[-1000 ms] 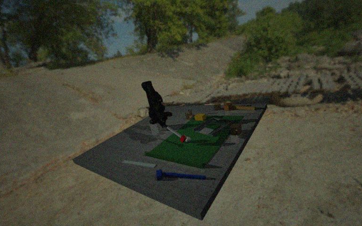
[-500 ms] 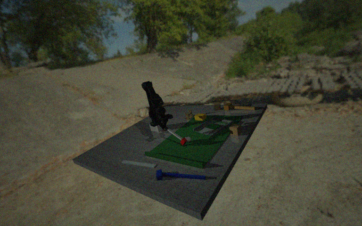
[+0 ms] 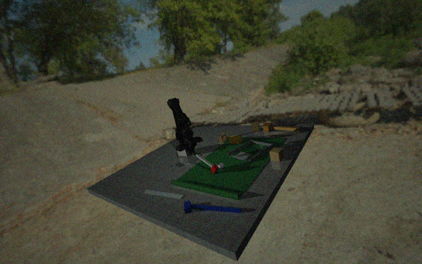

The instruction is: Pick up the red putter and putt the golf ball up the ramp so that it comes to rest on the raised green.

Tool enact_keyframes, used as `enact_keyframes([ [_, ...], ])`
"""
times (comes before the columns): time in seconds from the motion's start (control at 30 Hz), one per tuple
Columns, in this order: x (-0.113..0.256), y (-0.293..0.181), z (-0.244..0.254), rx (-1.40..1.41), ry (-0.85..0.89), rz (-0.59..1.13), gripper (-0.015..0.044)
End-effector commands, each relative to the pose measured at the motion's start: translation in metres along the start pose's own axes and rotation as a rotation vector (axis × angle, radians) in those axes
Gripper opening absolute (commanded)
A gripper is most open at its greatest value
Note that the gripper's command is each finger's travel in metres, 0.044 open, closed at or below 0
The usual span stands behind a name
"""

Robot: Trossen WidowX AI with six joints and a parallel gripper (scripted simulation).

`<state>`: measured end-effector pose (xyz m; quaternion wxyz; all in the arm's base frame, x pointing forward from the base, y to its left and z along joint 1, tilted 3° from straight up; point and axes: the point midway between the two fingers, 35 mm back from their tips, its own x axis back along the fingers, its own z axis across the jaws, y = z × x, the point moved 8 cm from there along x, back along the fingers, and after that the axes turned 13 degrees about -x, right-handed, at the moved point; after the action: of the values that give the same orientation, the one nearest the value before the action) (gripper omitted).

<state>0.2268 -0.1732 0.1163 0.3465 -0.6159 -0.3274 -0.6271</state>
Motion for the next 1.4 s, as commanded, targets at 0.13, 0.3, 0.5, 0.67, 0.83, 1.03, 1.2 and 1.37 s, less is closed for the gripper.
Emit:
enact_keyframes([
  [0.13,-0.001,0.006,-0.019,-0.003,-0.005,-0.008,0.0],
  [0.3,-0.001,0.006,-0.019,-0.003,-0.005,-0.008,0.0],
  [0.5,-0.002,0.004,-0.018,-0.002,-0.001,-0.001,0.0],
  [0.67,-0.001,0.001,0.031,-0.003,0.001,-0.004,0.0],
  [0.83,0.0,-0.016,0.098,-0.003,0.007,-0.005,0.0],
  [1.03,0.0,-0.025,0.116,-0.003,0.009,-0.005,0.0],
  [1.2,0.013,-0.023,0.117,-0.003,0.009,-0.005,0.0],
  [1.37,0.04,-0.023,0.116,-0.003,0.009,-0.005,0.0],
])
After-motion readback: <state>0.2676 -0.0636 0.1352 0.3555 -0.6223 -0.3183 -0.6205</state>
